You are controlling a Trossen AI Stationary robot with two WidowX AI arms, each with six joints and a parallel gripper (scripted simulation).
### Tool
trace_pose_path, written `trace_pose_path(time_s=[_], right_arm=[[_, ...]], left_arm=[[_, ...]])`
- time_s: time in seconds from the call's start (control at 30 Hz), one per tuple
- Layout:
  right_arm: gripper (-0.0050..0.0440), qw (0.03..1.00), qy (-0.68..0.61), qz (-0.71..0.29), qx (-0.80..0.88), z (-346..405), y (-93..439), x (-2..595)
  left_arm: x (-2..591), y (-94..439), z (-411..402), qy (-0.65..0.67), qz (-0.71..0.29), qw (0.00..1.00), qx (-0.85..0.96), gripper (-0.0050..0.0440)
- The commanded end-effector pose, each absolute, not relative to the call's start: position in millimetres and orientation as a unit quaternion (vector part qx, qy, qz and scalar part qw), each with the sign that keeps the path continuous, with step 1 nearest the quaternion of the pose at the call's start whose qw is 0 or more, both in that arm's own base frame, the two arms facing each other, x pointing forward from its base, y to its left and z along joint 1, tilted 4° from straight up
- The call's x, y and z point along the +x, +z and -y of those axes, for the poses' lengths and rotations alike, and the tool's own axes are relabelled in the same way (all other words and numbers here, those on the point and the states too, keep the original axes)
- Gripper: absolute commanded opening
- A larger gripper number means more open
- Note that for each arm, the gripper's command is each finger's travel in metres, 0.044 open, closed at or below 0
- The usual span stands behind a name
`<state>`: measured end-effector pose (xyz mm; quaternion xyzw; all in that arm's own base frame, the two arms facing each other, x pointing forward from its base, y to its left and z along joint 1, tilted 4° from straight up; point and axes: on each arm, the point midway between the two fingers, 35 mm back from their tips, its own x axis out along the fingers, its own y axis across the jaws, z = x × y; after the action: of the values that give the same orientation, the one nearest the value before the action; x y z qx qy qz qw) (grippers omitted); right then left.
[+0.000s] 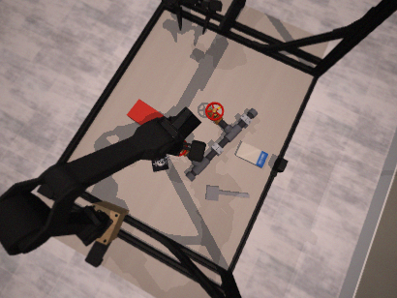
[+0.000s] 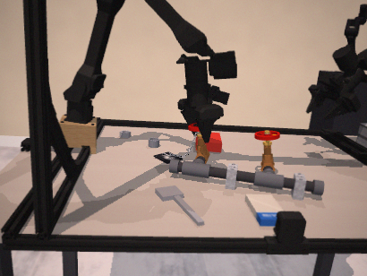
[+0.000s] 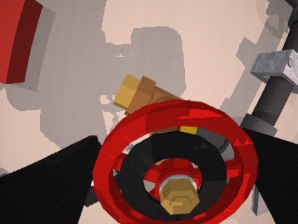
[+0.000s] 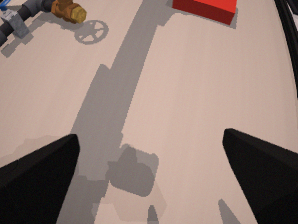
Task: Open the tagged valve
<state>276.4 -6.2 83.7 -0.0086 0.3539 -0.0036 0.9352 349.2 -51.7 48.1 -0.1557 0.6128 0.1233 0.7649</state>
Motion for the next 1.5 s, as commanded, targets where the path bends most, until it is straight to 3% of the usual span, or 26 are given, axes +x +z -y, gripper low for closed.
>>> trace_pose_path(time_s=[0.0,0.37,0.7,0.93,1.23,1.37,1.47], right_arm=[[0.0400,0.935,-0.004,-0.354,-0.009,6.2,83.7,276.4],[0.0400,0.935,-0.004,-0.354,-0.009,6.2,83.7,276.4],[0.0400,0.935,-0.004,-0.354,-0.009,6.2,83.7,276.4],[0.0400,0.935,-0.004,-0.354,-0.009,6.2,83.7,276.4],[0.0400,0.935,-0.004,-0.354,-0.009,6.2,83.7,276.4],[0.0400,0.935,-0.004,-0.354,-0.009,6.2,83.7,276.4],[0.0400,0.935,-0.004,-0.354,-0.009,6.2,83.7,276.4]], left_arm=[[349.1,48.1,51.7,0.055,-0.623,0.777,-0.071,0.0400],[349.1,48.1,51.7,-0.138,-0.610,0.761,0.170,0.0400],[349.1,48.1,51.7,-0.317,-0.539,0.673,0.395,0.0400],[349.1,48.1,51.7,-0.326,-0.534,0.667,0.405,0.0400],[349.2,47.6,51.7,-0.321,-0.537,0.671,0.399,0.0184],[349.2,47.6,51.7,-0.321,-0.537,0.671,0.399,0.0184],[349.2,47.6,51.7,-0.321,-0.537,0.671,0.399,0.0112]])
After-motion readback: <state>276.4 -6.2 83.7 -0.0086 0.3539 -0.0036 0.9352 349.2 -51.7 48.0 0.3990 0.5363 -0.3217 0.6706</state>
